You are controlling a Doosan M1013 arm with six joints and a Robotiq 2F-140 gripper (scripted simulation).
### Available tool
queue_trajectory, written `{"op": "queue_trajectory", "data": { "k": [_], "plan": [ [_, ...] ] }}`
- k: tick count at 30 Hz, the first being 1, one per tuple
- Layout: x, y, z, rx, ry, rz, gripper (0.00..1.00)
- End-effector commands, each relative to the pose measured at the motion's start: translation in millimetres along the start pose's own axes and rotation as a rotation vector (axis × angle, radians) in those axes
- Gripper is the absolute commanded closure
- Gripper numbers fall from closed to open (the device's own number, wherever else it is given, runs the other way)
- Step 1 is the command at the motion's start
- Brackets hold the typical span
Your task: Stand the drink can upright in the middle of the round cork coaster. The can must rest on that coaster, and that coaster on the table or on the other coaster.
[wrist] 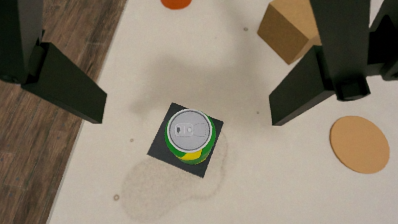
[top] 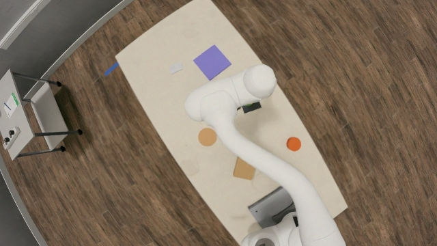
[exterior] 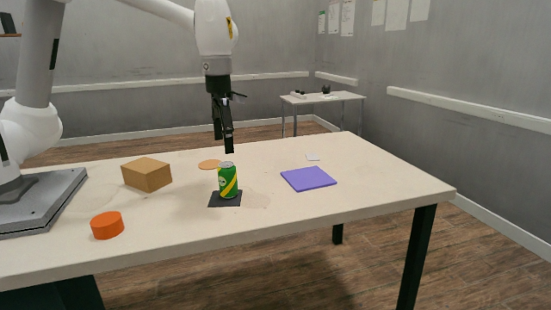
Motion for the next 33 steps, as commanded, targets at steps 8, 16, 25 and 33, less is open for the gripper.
{"op": "queue_trajectory", "data": {
  "k": [8,16,25,33],
  "plan": [
    [1,0,-63,-0.003,0.008,0.015,0.0],
    [1,0,-102,-0.003,0.008,0.015,0.0],
    [-1,1,-101,-0.001,0.011,0.015,0.9],
    [-1,1,-100,-0.001,0.011,0.015,0.9]
  ]
}}
Point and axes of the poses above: the point where the finger pads meet when closed, its own z axis back along the fingers, its own y axis across the jaws, x = y × z, the point moved 10 cm from there along z, back along the fingers, and after that the axes turned 7 degrees about z, right-handed, at the moved point
